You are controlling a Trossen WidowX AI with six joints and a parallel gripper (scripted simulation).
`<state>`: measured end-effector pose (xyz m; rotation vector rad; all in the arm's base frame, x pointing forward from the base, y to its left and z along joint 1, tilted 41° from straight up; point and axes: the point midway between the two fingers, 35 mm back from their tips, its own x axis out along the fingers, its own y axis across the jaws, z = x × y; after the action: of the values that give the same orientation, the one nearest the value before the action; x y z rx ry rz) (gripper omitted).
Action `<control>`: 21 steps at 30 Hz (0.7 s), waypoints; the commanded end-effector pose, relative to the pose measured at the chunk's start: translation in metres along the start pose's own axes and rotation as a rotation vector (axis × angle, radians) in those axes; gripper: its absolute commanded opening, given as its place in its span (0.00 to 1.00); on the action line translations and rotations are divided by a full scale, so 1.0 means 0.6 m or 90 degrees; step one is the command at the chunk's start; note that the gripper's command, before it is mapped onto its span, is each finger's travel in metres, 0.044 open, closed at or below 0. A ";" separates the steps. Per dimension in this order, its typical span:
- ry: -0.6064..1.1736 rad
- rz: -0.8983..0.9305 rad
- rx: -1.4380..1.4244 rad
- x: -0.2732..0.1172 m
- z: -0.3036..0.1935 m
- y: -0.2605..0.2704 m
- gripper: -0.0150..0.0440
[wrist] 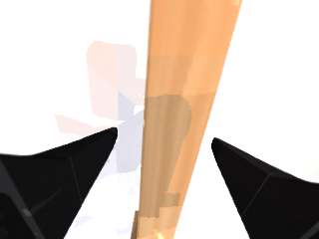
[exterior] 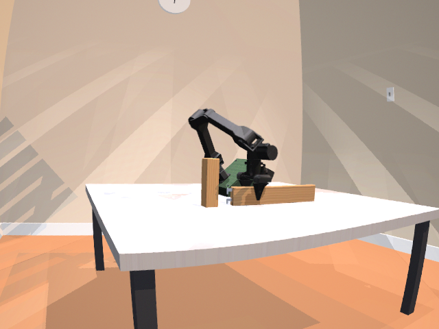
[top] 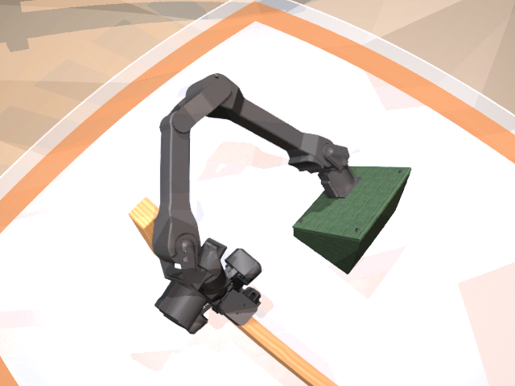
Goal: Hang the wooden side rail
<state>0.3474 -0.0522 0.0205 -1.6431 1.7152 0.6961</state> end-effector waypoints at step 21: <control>0.003 0.003 -0.004 0.005 -0.002 0.003 0.25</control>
<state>0.3457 -0.0535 0.0189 -1.6427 1.7197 0.7000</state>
